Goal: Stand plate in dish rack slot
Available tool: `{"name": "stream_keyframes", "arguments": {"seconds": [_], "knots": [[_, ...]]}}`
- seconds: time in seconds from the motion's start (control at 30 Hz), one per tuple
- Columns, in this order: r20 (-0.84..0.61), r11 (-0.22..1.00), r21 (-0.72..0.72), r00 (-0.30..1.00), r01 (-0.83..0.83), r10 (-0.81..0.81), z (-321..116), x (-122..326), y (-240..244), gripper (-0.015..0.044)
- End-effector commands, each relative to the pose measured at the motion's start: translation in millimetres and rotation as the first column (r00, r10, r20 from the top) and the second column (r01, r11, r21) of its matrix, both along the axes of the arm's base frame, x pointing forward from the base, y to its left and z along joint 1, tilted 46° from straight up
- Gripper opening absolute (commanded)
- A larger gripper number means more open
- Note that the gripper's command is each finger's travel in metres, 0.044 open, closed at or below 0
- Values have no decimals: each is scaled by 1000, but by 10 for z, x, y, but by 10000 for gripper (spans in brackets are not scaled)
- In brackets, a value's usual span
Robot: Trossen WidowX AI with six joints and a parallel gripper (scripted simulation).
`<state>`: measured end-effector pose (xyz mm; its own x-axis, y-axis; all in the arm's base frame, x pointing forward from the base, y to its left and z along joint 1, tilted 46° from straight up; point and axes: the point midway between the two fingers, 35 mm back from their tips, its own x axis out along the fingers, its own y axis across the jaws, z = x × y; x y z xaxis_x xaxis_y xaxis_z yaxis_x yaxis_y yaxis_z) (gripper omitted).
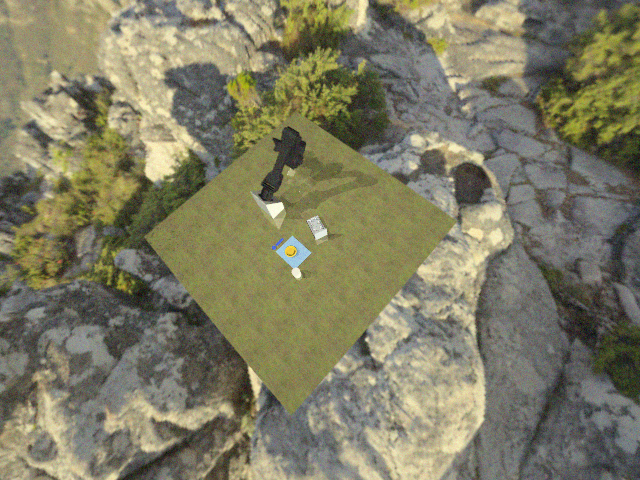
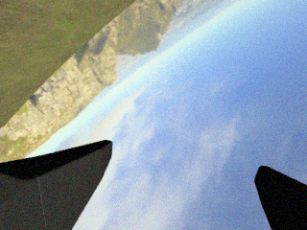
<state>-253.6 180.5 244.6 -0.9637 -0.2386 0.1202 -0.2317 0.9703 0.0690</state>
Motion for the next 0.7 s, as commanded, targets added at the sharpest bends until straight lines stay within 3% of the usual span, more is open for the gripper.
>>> {"name": "stream_keyframes", "arguments": {"seconds": [0.0,0.67], "knots": [[0,1000,-1,1000,1,-1,1,2,3,400],[-9,949,-153,960,275,-280,284,454,726,400]]}}
